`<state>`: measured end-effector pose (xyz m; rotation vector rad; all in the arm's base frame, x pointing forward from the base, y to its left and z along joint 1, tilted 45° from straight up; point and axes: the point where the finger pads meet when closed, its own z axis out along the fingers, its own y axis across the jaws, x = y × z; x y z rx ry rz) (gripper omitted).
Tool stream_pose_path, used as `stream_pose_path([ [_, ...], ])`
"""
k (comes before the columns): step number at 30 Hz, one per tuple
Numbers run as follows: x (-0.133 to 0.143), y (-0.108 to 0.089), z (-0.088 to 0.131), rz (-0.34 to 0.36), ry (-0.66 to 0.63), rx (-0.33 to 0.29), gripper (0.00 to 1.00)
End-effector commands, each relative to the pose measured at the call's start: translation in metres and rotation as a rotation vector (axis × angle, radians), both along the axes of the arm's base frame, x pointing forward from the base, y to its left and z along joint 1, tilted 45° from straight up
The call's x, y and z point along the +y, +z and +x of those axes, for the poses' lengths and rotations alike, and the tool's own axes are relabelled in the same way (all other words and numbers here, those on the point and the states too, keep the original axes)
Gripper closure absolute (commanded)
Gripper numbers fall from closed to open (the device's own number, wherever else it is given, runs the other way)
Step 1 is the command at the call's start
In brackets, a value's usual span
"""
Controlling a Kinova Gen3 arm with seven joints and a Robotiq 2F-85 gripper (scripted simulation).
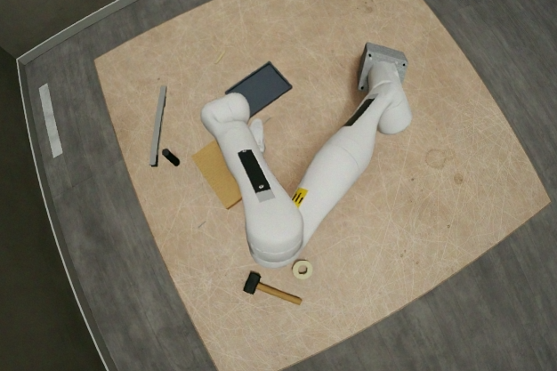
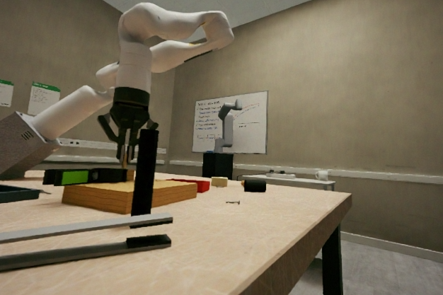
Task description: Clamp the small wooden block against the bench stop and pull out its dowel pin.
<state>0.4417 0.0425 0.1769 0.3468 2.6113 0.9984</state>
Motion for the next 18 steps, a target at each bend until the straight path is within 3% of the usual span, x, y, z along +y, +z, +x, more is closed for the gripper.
stream_pose_path([
  [1, -0.0008, 0.0007, 0.0002, -0.004, 0.007, -0.009, 0.9],
  [18, -0.0009, 0.0008, 0.0002, -0.055, 0.1, -0.089, 0.9],
])
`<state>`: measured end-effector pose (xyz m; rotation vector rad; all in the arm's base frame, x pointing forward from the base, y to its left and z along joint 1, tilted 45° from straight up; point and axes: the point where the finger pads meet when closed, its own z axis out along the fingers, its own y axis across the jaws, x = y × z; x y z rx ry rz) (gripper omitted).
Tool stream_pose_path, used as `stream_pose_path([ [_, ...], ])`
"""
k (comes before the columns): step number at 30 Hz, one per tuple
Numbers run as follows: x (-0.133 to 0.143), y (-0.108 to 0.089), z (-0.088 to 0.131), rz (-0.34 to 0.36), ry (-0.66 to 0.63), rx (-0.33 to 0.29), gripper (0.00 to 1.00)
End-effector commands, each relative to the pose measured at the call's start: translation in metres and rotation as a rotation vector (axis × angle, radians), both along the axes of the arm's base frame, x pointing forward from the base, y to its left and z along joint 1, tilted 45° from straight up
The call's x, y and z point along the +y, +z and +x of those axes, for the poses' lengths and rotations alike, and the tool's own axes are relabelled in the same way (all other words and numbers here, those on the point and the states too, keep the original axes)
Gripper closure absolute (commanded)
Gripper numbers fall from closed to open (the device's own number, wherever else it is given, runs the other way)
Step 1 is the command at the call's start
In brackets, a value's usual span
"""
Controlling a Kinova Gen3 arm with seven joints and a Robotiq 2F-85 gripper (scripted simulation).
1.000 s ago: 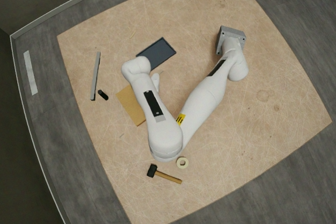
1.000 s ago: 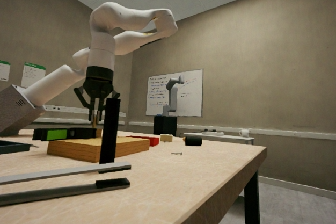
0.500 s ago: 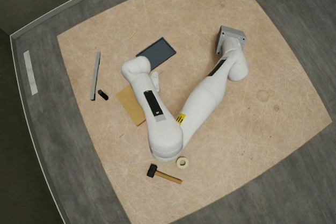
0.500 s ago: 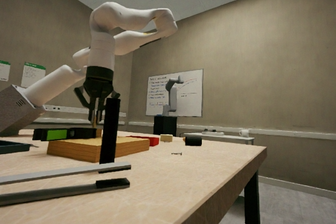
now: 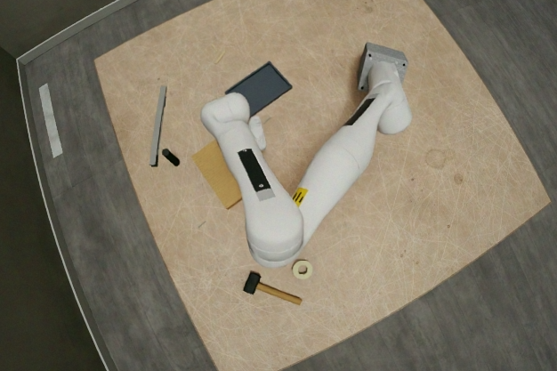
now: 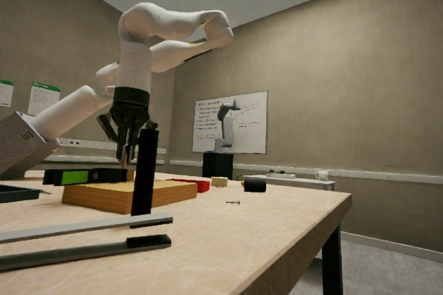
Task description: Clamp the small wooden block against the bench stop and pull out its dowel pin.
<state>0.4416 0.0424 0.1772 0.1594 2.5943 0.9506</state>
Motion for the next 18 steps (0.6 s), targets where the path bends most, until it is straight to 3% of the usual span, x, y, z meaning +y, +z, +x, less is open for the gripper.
stream_pose_path([
  [1, -0.0007, 0.0006, 0.0002, -0.001, 0.001, -0.004, 0.9],
  [18, -0.0008, 0.0007, 0.0002, -0.052, 0.094, -0.083, 0.9],
])
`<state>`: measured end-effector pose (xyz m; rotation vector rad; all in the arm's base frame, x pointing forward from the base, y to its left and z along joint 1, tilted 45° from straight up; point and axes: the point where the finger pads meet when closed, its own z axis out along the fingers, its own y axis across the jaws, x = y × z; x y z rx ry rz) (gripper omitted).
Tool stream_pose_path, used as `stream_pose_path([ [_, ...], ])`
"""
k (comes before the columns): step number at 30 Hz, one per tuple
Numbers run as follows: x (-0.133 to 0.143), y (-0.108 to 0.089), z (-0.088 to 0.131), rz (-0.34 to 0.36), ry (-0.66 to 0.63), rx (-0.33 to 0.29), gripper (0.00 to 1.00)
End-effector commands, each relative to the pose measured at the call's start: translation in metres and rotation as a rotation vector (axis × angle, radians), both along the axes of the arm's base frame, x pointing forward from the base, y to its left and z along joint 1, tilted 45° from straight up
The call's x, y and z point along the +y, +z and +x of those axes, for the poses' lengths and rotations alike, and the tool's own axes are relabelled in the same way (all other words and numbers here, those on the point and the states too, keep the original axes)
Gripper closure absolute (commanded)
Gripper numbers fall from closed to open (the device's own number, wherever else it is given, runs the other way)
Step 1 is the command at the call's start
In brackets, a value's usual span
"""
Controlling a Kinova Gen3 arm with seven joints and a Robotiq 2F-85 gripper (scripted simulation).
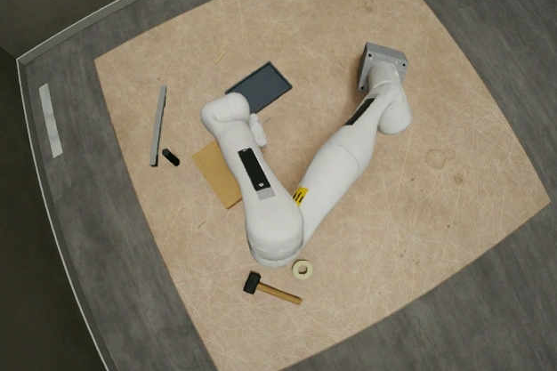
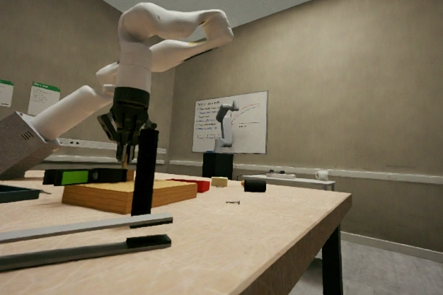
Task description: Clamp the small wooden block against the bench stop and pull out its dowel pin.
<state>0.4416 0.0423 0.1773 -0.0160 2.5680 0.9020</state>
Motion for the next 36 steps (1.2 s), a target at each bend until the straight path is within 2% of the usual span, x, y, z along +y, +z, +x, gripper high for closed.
stream_pose_path([
  [1, -0.0007, 0.0006, 0.0002, -0.004, 0.005, -0.007, 0.9],
  [36, -0.0009, 0.0008, 0.0001, -0.107, 0.195, -0.17, 0.9],
])
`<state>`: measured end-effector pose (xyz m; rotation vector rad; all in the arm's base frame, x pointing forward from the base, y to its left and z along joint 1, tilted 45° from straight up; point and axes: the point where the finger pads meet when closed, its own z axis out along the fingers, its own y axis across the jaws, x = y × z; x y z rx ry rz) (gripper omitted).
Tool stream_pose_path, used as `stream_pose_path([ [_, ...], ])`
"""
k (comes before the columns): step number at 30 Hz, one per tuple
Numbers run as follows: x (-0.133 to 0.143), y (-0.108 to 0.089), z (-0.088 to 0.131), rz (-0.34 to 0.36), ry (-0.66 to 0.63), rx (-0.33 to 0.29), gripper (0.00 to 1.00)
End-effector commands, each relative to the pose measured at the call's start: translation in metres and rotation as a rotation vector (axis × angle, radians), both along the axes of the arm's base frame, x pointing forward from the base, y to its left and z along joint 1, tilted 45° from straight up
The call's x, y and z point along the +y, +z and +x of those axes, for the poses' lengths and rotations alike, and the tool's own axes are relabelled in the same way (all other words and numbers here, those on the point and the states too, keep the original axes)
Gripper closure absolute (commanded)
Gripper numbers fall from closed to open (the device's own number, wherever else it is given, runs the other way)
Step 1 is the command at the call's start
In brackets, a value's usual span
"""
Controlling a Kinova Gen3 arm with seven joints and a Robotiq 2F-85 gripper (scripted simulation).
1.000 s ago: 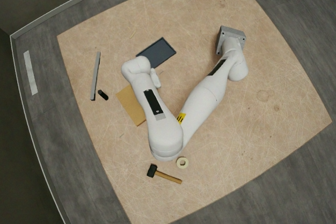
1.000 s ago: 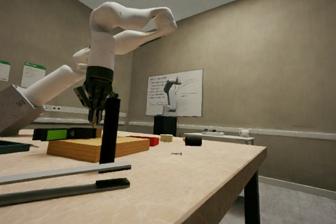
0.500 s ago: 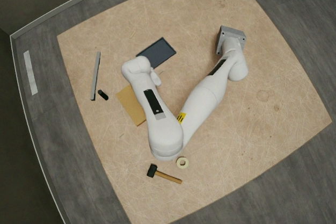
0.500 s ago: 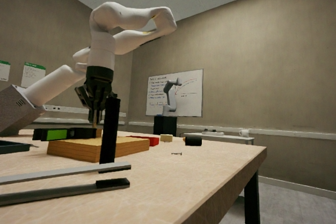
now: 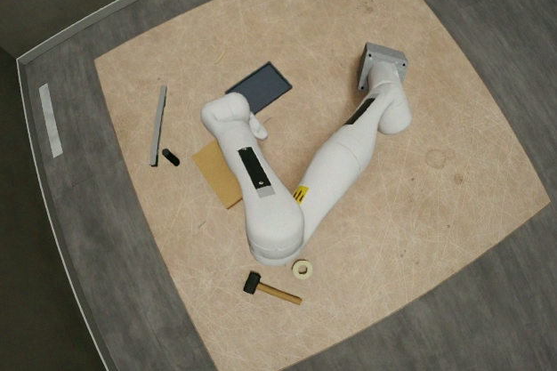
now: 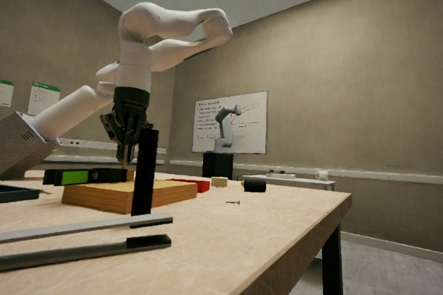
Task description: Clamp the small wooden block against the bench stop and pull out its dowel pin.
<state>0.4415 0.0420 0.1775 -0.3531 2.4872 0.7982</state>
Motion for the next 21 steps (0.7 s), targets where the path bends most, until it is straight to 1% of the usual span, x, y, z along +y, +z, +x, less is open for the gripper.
stream_pose_path([
  [1, -0.0006, 0.0006, 0.0002, -0.007, 0.012, -0.013, 0.9],
  [13, -0.0007, 0.0006, 0.0002, -0.047, 0.084, -0.075, 0.9],
  [15, -0.0007, 0.0006, 0.0002, -0.047, 0.084, -0.075, 0.9],
  [21, -0.0007, 0.0007, 0.0002, -0.066, 0.12, -0.105, 0.9],
])
